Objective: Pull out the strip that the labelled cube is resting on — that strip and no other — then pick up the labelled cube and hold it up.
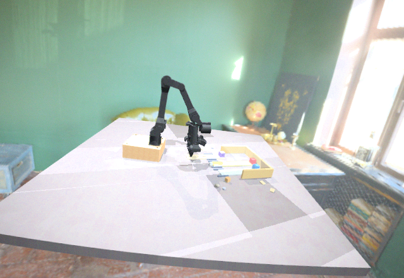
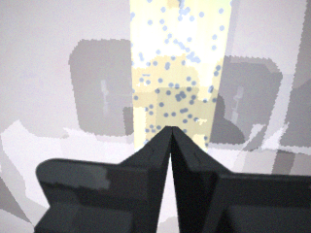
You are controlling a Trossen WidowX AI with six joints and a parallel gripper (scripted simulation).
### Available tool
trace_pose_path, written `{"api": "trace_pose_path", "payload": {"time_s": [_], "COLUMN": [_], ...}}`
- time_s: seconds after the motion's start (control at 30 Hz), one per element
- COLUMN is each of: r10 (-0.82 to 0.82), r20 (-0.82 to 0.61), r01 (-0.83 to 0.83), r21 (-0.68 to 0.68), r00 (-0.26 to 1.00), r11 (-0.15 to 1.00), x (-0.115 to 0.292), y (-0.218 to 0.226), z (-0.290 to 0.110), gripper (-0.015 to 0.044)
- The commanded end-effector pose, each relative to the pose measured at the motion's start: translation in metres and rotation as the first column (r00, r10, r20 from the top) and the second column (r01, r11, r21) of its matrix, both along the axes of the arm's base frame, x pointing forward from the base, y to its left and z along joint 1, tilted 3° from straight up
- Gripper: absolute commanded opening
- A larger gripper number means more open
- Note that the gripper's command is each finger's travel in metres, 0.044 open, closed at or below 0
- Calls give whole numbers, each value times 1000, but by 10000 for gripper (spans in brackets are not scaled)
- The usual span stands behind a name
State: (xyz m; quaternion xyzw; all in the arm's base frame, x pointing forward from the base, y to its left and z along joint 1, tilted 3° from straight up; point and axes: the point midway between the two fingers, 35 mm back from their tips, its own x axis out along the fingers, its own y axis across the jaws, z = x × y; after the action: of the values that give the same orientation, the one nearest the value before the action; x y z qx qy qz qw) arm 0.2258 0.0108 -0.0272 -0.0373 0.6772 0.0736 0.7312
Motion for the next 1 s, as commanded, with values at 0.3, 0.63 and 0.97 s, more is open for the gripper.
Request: {"api": "trace_pose_path", "payload": {"time_s": [0.3, 0.63, 0.97], "r10": [4, 4, 4], "r20": [-37, -38, -38], "r01": [-4, -4, -4], "r21": [-2, -2, -2], "r00": [999, 999, 999], "r11": [1000, 1000, 1000], "x": [-27, -36, -36], "y": [-3, -5, -5], "z": [-7, -7, -7], "gripper": [0, 0, 0]}}
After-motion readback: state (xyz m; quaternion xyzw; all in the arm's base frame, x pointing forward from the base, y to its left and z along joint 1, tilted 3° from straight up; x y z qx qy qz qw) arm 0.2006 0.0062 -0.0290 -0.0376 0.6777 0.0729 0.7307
